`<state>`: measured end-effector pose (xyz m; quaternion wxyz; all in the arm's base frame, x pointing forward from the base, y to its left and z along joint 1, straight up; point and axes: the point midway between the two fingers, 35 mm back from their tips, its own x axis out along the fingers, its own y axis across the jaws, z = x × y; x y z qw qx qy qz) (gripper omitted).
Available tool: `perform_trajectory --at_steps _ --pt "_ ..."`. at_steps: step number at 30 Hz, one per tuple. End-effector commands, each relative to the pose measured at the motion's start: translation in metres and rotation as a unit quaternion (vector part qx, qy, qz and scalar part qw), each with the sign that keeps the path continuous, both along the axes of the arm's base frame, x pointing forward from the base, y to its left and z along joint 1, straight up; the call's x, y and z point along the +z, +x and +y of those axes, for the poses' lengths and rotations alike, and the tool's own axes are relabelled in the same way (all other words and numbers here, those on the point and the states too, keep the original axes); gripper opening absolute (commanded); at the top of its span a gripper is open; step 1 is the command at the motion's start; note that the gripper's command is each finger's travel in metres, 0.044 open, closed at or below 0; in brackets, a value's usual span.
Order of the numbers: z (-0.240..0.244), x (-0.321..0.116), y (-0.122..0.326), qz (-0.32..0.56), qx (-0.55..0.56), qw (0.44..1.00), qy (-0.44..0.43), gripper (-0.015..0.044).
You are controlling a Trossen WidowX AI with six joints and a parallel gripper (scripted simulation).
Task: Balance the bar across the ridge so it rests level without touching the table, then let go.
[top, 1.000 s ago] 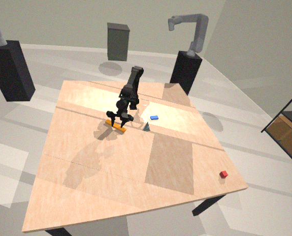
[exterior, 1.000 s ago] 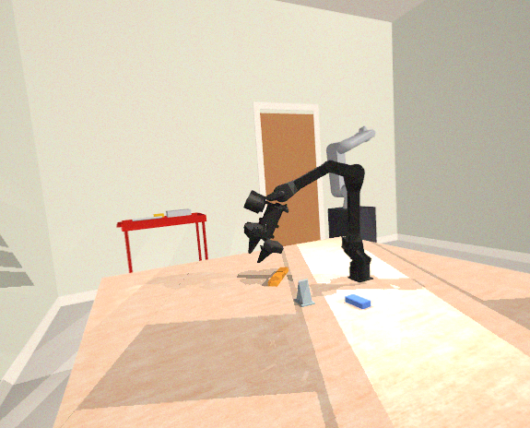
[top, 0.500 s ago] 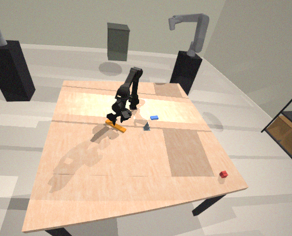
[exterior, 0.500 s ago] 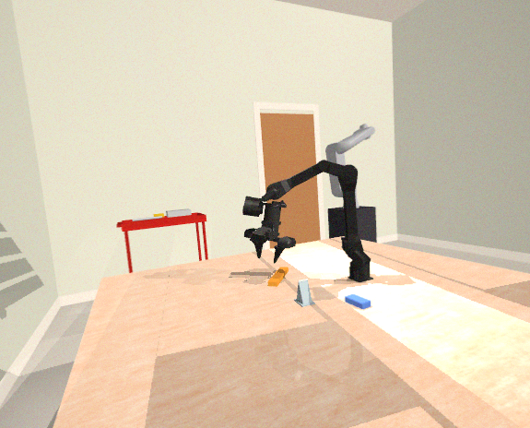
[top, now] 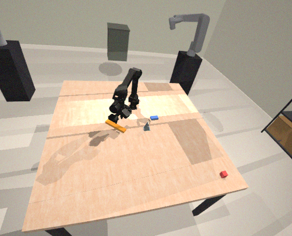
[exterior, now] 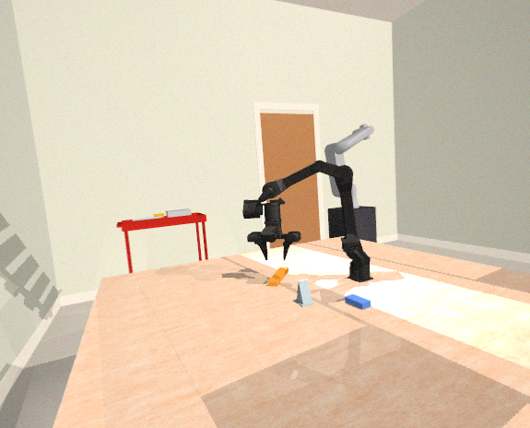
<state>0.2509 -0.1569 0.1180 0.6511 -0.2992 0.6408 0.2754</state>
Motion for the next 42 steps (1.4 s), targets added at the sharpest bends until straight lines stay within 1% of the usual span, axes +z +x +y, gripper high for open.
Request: perform_trajectory --at_steps 1,9,19,33,42 --pt "0.0 -0.003 0.0 0.002 0.008 1.0 0.005 0.0315" --pt "0.0 -0.044 0.001 0.002 0.008 1.0 0.005 0.0315" --pt "0.0 -0.047 0.001 0.002 0.008 1.0 0.005 0.0315" --pt "0.0 -0.069 0.001 0.002 0.008 1.0 0.005 0.0315" --pt "0.0 -0.07 0.001 0.002 0.008 1.0 0.005 0.0315"
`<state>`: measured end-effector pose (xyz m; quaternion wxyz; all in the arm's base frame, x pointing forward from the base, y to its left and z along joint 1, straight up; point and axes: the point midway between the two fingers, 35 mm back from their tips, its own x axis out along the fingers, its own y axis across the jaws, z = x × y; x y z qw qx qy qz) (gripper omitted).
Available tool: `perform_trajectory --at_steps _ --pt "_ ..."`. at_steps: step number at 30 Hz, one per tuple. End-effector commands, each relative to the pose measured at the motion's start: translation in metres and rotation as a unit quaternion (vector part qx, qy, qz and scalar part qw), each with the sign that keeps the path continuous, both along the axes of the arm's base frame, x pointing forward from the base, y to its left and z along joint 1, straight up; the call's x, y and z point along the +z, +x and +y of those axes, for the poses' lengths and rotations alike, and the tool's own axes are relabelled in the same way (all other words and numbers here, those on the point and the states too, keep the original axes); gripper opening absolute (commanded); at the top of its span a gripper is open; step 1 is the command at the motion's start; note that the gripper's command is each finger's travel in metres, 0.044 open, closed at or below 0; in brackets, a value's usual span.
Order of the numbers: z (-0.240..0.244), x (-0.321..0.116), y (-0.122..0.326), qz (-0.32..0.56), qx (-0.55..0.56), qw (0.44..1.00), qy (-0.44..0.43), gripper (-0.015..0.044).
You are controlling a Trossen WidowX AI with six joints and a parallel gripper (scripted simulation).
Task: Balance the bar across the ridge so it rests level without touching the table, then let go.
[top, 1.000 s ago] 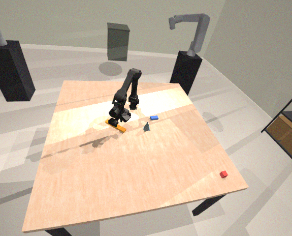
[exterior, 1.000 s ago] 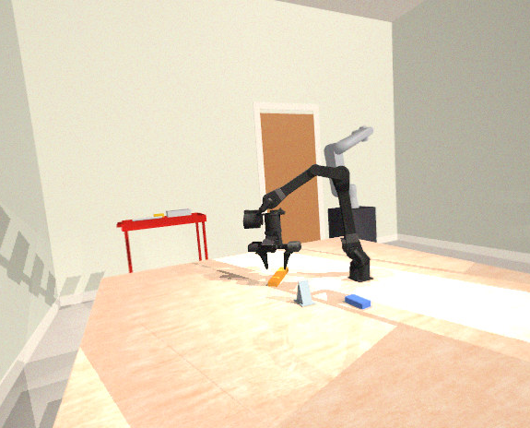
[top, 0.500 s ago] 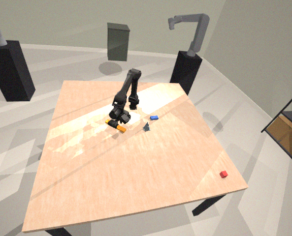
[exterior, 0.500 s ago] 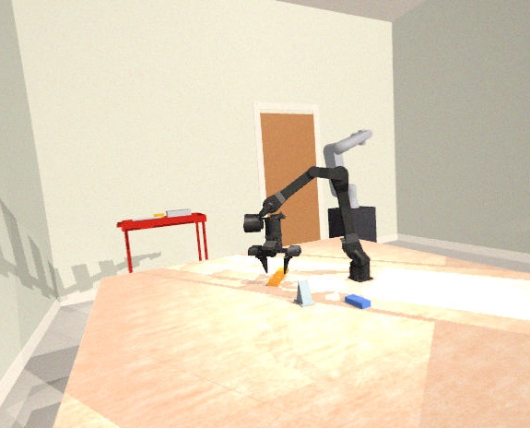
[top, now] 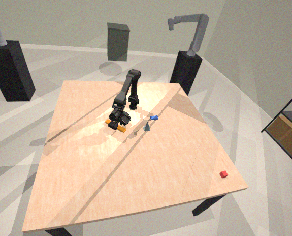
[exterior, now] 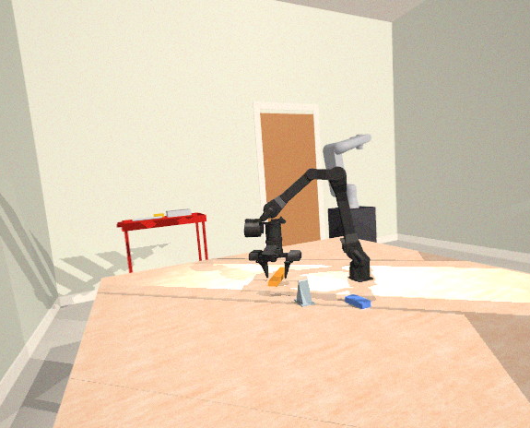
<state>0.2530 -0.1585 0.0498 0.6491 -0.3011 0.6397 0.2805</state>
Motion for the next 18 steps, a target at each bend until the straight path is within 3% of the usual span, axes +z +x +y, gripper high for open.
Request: perform_trajectory --at_steps 1,9,16,18 --pt "0.0013 -0.0022 -0.0007 0.001 0.002 1.0 0.003 0.0315" --pt "0.0013 -0.0022 -0.0007 0.001 0.002 1.0 0.003 0.0315" --pt "0.0005 -0.0013 -0.0008 0.001 0.0 1.0 0.001 0.0131" --pt "0.0005 -0.0013 -0.0008 0.001 0.0 1.0 0.001 0.0118"
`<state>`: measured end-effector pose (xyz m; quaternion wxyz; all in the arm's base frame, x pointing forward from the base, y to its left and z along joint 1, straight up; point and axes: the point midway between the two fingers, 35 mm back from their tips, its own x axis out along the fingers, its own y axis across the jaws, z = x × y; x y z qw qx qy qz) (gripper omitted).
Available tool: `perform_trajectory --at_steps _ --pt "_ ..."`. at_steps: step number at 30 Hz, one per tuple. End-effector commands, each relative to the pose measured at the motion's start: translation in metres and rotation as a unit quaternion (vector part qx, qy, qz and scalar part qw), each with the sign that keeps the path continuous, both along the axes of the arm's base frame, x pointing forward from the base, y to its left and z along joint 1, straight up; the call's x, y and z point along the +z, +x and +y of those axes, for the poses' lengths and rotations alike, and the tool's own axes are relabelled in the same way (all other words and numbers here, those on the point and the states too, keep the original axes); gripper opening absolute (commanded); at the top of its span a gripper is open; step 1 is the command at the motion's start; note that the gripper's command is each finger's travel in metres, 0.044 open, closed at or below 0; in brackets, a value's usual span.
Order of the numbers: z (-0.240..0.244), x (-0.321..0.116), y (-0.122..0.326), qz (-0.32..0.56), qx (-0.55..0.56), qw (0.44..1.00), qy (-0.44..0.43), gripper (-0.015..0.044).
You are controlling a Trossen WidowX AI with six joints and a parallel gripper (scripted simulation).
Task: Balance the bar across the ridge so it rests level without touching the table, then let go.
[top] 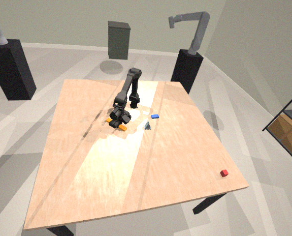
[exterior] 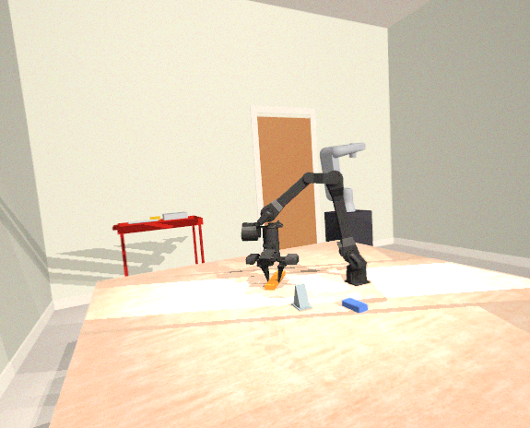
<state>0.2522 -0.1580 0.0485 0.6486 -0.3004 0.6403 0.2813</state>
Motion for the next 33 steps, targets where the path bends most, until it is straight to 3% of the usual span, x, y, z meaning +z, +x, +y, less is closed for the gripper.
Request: perform_trajectory --at_steps 1,5,9,33 --pt "0.0 0.0 0.0 0.0 0.0 1.0 0.0 0.0111" --pt "0.0 0.0 0.0 0.0 0.0 1.0 0.0 0.0085" --pt "-0.001 0.006 0.001 0.0 0.0 1.0 0.0 0.0" --pt "-0.002 0.067 0.004 -0.001 0.001 1.0 0.001 0.0"
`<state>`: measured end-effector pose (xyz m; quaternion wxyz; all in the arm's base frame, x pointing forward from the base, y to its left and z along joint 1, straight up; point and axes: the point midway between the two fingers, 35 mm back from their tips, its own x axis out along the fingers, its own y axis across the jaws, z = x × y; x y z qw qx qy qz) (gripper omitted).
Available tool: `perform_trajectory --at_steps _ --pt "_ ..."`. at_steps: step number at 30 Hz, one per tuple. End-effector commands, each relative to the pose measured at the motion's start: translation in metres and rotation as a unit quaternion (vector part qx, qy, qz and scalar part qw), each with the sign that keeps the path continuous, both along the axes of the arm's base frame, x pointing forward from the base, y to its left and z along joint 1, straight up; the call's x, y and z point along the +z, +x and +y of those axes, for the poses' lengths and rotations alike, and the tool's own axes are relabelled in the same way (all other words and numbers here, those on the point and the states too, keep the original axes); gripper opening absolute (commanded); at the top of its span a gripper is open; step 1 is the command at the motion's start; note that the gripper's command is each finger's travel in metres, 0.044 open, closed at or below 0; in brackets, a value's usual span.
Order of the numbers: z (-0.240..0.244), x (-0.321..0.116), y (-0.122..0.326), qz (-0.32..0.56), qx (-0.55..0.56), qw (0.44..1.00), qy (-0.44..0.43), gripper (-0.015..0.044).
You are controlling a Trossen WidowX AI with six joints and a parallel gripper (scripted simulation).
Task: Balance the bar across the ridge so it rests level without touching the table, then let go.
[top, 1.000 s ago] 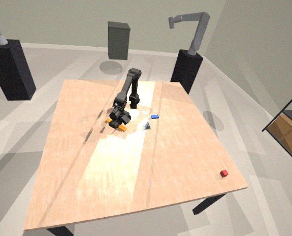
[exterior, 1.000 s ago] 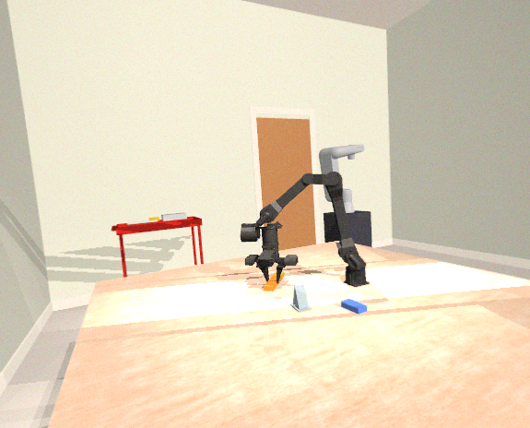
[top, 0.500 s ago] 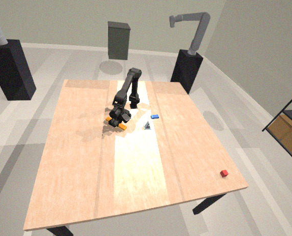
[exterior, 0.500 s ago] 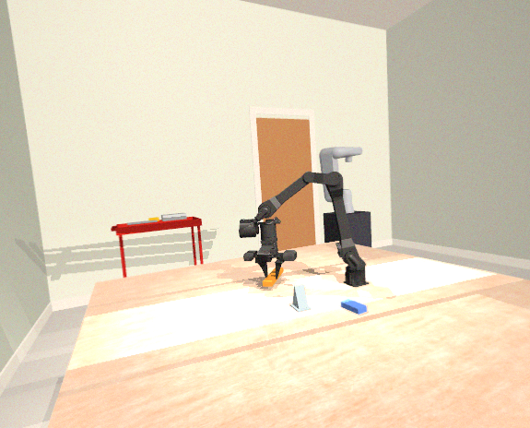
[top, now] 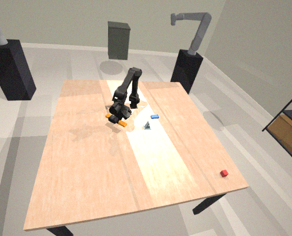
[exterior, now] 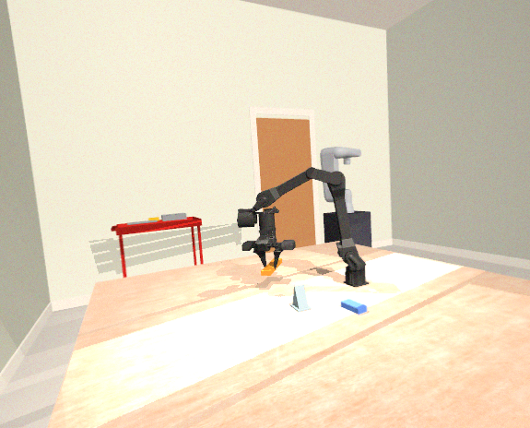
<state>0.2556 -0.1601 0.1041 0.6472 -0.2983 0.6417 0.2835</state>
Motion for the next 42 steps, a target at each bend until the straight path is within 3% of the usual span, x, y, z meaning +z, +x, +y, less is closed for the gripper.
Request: perform_trajectory --at_steps 1,23,42 --pt "0.0 0.014 0.001 -0.004 0.001 1.0 -0.001 0.0" --pt "0.007 0.063 -0.005 -0.004 0.006 1.0 0.001 0.0" --pt "0.073 0.063 0.028 -0.004 0.099 0.995 0.002 0.0"
